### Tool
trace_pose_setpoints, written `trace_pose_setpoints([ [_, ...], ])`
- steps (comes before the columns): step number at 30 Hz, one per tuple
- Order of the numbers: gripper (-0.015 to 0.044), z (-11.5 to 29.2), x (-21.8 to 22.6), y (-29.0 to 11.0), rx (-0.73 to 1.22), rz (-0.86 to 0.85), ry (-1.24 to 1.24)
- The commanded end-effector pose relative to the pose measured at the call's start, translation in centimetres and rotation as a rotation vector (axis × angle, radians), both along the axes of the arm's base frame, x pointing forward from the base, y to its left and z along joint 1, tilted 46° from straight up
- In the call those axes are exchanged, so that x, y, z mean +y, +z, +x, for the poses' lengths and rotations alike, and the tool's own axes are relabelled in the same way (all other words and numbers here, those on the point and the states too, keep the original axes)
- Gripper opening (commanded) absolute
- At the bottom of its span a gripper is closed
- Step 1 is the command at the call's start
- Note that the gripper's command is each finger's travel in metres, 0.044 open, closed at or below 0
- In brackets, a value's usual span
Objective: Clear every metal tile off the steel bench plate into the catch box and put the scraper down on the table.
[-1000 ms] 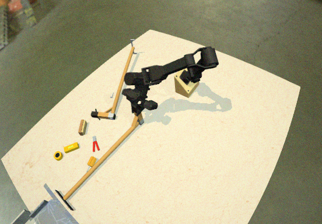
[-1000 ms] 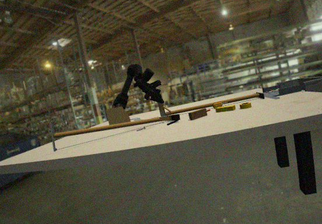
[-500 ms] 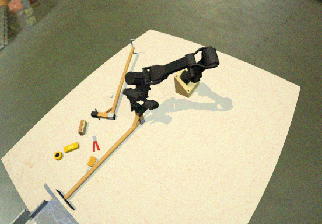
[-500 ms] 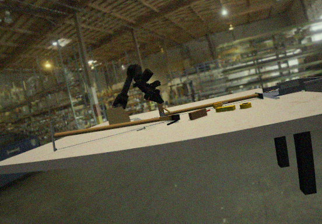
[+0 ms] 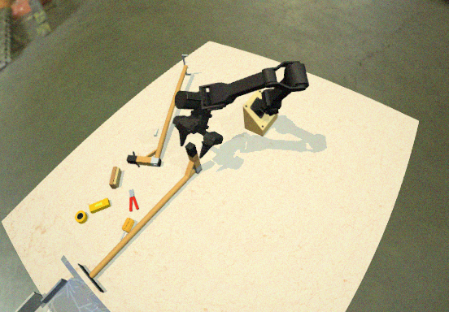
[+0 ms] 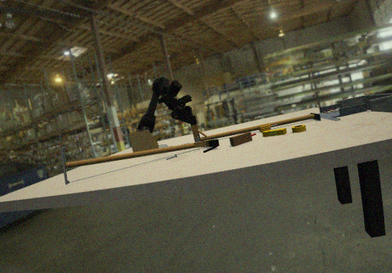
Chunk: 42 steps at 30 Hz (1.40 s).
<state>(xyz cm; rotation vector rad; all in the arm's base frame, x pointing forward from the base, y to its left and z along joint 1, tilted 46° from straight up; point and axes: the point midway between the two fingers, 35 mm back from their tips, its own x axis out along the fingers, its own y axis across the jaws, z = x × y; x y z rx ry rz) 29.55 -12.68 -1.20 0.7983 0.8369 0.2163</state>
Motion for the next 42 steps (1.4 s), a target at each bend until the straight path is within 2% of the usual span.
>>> trace_pose_setpoints([
  [1,0.0440,-0.5,-0.6,0.7,-0.008,-0.004,0.001],
  [14,0.0440,-2.2,-1.9,2.4,-0.020,-0.001,-0.011],
  [28,0.0440,-2.6,-8.5,7.9,-0.209,-0.005,-0.224],
  [42,0.0440,-5.4,-14.1,14.1,-0.392,-0.028,-0.381],
])
